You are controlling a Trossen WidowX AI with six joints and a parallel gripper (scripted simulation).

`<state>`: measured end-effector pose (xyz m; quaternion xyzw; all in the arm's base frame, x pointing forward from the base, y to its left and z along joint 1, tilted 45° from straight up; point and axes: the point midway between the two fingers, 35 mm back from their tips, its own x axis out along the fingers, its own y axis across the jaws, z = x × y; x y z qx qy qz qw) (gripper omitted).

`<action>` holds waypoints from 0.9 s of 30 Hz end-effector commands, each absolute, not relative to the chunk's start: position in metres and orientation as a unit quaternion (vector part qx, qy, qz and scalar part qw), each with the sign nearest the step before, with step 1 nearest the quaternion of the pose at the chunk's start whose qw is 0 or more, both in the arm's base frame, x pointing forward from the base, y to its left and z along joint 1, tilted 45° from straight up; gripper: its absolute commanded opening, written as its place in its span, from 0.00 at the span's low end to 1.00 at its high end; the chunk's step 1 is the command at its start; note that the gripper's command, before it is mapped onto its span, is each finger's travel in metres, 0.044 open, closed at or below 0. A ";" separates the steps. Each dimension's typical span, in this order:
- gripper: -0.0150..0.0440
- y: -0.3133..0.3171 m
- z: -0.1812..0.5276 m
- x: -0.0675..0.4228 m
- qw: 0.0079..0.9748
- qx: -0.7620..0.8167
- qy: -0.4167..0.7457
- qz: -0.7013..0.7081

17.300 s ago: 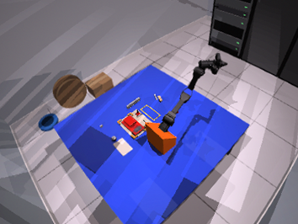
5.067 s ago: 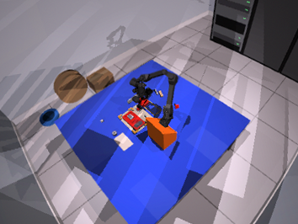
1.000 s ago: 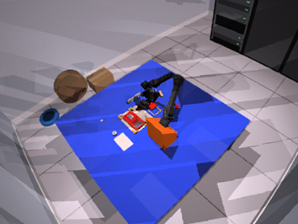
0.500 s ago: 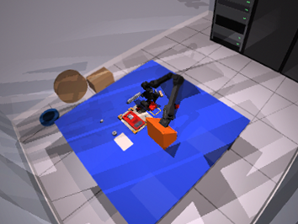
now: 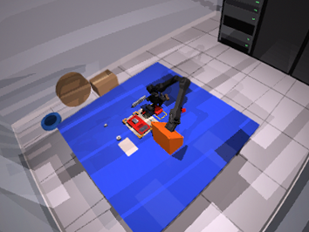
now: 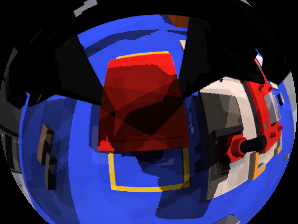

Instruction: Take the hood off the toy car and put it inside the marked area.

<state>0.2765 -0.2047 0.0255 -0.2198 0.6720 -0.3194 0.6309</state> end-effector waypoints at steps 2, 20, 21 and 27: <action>0.25 -0.206 0.023 0.276 0.631 -0.221 0.673 -0.316; 0.52 -0.210 0.021 0.276 0.631 -0.220 0.672 -0.320; 0.57 -0.210 0.021 0.276 0.631 -0.220 0.672 -0.320; 0.83 -0.210 0.021 0.276 0.631 -0.220 0.672 -0.320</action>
